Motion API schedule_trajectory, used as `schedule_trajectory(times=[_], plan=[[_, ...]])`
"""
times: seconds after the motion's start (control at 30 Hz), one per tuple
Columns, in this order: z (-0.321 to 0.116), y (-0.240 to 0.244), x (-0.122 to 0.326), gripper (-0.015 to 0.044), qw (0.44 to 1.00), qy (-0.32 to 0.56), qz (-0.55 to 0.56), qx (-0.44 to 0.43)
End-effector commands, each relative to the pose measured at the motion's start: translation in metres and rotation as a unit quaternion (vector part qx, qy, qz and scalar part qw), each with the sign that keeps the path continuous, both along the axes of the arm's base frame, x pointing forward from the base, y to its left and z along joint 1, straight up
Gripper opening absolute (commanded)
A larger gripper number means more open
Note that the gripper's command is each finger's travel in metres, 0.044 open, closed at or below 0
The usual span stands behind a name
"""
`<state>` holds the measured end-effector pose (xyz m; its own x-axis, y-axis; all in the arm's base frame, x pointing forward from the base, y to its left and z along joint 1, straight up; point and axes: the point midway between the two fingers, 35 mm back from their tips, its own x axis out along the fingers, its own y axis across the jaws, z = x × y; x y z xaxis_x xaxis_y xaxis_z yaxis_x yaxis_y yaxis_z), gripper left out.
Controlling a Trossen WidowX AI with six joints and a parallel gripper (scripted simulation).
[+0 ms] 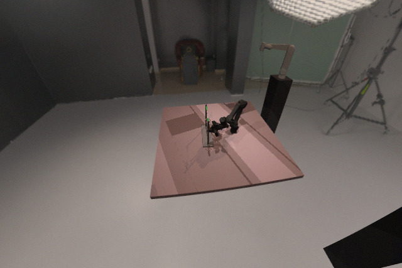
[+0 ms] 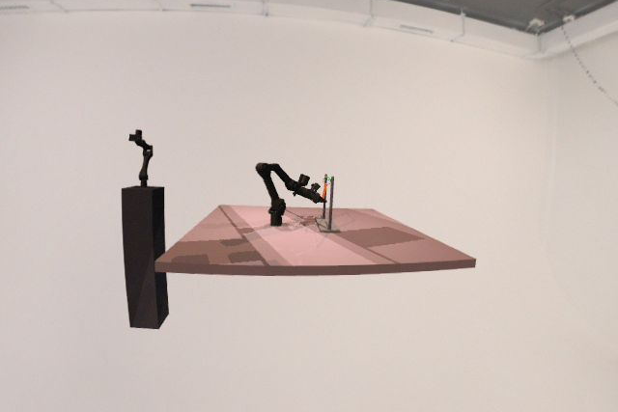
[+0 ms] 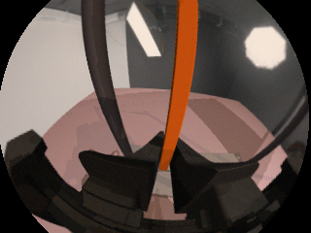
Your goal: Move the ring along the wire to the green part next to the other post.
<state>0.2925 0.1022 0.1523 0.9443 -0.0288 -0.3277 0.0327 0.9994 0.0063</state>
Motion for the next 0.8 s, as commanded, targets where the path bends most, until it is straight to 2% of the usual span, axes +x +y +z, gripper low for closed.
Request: schedule_trajectory(times=[0.0, 0.23, 0.63, 0.77], plan=[[-0.0005, -0.0007, 0.0002, -0.015, 1.0, 0.0, -0.003, 0.001], [-0.0005, -0.0007, 0.0002, -0.015, 1.0, 0.0, -0.003, 0.001], [0.0004, 0.0003, -0.0013, 0.016, 1.0, 0.0, 0.0, 0.0], [0.0032, 0.0016, -0.0091, 0.016, 1.0, 0.001, -0.001, 0.001]])
